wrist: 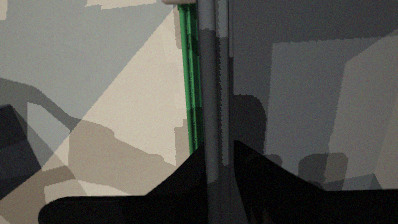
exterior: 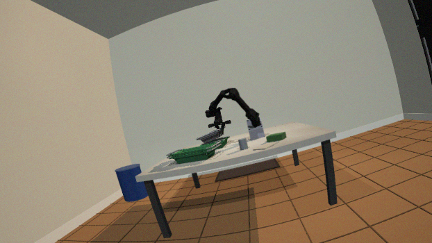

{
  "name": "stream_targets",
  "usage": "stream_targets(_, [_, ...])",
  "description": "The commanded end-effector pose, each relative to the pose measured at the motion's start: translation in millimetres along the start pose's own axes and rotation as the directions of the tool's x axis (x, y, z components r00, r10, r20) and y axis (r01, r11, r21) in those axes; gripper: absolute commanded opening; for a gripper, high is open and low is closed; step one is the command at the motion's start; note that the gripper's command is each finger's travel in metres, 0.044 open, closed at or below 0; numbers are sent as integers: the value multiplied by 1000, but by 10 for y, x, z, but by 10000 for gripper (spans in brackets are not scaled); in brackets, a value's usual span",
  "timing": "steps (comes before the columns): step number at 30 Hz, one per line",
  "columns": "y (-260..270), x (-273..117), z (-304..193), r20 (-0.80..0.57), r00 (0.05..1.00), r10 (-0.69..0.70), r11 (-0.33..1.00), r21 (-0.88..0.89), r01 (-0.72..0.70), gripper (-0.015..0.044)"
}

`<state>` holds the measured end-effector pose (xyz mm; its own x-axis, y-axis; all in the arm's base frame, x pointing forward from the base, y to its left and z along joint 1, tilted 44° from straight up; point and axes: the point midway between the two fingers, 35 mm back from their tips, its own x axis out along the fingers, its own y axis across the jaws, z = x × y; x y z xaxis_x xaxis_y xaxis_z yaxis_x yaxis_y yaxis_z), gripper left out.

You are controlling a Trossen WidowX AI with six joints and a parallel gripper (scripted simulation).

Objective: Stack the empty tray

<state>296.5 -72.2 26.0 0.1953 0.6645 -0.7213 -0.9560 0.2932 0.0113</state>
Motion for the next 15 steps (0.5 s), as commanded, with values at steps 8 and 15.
stream_targets(8, [22, 35, 2, 0, 1000, 7, 1000, 3, -7, 0])
stream_targets(15, [101, 148, 8, -1, 1000, 32, 999, 11, -32, 0])
